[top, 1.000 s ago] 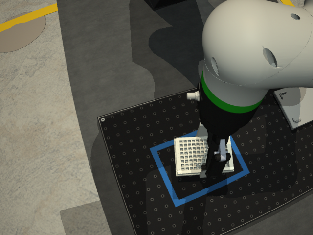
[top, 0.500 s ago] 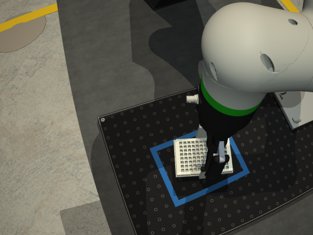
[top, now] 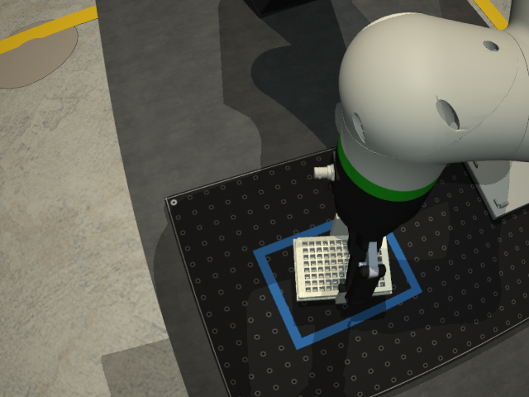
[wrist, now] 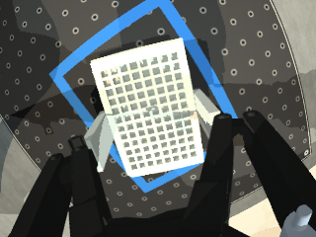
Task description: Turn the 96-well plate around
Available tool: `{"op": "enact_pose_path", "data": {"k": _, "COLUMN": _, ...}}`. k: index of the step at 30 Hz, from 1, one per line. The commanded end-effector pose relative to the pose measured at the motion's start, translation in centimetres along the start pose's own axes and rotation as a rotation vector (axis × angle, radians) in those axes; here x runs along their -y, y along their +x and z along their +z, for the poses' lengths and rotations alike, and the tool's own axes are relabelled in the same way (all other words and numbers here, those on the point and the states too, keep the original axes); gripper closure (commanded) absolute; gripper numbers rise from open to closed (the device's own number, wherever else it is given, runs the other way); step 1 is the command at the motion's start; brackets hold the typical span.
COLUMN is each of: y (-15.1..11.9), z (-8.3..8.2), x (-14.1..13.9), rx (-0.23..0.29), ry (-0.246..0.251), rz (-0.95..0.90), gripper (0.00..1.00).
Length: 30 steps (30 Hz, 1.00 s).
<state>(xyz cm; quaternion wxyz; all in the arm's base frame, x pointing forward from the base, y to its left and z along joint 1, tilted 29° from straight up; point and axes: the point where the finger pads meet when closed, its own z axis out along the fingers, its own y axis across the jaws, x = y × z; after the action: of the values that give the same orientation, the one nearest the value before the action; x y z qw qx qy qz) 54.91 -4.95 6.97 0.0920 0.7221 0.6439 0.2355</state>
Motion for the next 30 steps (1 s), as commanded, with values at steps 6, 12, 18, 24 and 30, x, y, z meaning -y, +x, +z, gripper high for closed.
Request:
{"op": "enact_pose_path", "data": {"k": 6, "y": 0.0, "z": 0.5, "x": 0.0, "rx": 0.000, "ry": 0.000, "rz": 0.000, "gripper": 1.00}}
{"op": "enact_pose_path", "data": {"k": 12, "y": 0.0, "z": 0.8, "x": 0.0, "rx": 0.000, "ry": 0.000, "rz": 0.000, "gripper": 1.00}}
{"op": "enact_pose_path", "data": {"k": 18, "y": 0.0, "z": 1.2, "x": 0.0, "rx": 0.000, "ry": 0.000, "rz": 0.000, "gripper": 1.00}}
{"op": "enact_pose_path", "data": {"k": 24, "y": 0.0, "z": 1.5, "x": 0.0, "rx": 0.000, "ry": 0.000, "rz": 0.000, "gripper": 1.00}}
{"op": "enact_pose_path", "data": {"k": 30, "y": 0.0, "z": 1.9, "x": 0.0, "rx": 0.000, "ry": 0.000, "rz": 0.000, "gripper": 1.00}}
